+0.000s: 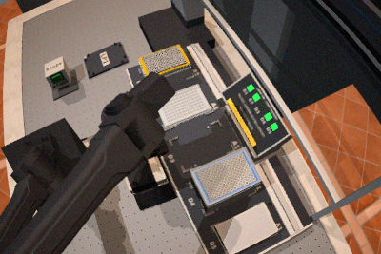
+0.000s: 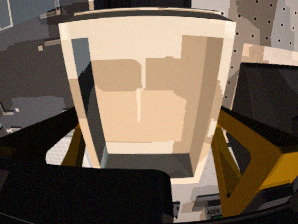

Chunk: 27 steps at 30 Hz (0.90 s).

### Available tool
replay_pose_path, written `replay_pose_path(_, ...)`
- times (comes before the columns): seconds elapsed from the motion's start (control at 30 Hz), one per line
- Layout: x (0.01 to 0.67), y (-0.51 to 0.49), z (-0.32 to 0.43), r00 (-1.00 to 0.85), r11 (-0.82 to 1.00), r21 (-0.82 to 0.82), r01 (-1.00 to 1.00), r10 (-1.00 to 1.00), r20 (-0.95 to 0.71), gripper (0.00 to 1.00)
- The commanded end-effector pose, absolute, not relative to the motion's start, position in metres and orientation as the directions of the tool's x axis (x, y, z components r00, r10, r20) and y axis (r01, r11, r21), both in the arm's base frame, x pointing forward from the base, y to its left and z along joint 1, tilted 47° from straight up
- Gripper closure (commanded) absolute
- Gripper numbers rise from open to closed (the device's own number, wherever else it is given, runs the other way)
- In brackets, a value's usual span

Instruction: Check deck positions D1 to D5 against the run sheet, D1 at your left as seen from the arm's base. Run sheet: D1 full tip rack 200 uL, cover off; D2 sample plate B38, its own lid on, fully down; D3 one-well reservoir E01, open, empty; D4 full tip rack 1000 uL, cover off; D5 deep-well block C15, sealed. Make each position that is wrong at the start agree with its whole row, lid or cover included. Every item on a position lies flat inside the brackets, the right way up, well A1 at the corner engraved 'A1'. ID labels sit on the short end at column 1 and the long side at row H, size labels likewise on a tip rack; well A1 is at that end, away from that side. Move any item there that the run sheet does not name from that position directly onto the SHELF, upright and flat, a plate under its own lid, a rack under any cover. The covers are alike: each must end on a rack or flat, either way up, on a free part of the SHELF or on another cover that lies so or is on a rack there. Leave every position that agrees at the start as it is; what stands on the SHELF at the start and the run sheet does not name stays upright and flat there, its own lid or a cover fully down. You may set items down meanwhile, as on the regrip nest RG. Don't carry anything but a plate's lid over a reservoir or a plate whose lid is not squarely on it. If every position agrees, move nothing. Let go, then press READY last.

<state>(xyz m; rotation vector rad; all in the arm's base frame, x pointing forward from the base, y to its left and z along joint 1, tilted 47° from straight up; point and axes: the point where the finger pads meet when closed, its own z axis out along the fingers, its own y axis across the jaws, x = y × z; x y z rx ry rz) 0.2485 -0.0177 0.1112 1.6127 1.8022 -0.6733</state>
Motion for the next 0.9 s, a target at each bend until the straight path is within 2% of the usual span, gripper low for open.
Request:
replay_pose_path(0.0,0.253,-0.022,0.109,-0.063,0.133,0.038,0.990,0.679,-0.732,1.00)
replay_pose_path(0.87,0.257,-0.051,0.079,-0.072,0.133,0.025,0.991,0.674,-0.735,1.00)
